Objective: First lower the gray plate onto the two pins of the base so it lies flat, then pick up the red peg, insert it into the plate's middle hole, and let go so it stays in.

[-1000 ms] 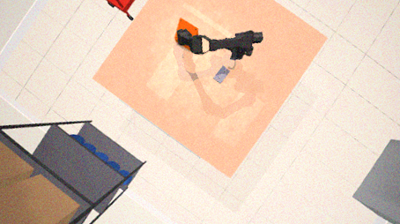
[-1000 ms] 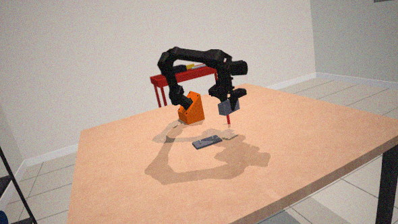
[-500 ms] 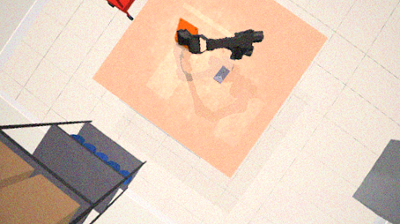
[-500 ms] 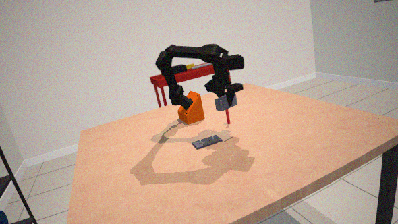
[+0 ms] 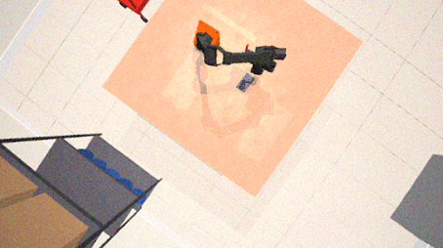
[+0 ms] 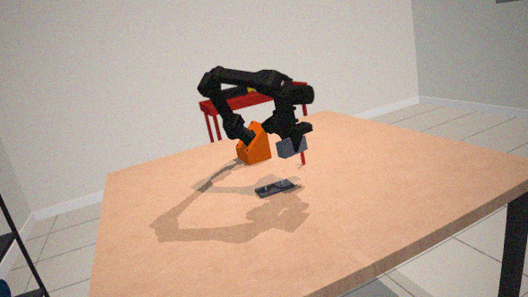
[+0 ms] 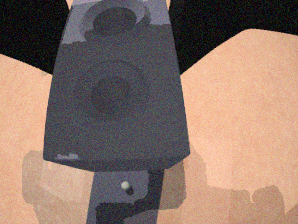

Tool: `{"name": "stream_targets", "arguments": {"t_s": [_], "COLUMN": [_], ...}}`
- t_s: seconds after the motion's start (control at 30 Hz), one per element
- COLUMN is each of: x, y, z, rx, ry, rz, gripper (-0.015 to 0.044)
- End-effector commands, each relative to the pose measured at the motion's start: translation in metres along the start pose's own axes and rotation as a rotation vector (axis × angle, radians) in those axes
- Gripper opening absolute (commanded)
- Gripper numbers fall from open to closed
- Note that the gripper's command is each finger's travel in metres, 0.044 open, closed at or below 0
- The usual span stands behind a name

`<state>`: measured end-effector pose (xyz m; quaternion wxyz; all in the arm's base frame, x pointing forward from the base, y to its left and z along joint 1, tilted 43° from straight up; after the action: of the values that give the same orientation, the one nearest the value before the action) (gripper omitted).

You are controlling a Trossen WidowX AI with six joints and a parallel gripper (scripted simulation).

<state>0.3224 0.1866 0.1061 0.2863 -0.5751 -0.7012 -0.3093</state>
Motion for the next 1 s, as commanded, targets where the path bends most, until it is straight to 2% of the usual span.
{"name": "stream_targets", "arguments": {"t_s": [0.0,0.97], "x": [-0.008,-0.05], "y": [0.001,0.003], "z": [-0.011,-0.085], "rx": [-0.022,-0.208], "ry": [-0.007,-0.03], "rz": [0.001,-0.002], "gripper": [0.0,0.0]}}
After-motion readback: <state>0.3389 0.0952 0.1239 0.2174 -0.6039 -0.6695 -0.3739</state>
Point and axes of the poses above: the point midway between the two fingers, 35 mm back from their tips, its own x axis back along the fingers, its own y axis across the jaws, z = x × y, the point moved 9 cm from there along x, back along the fingers, and after that the axes turned 14 degrees about -x, right-handed, at the moved point
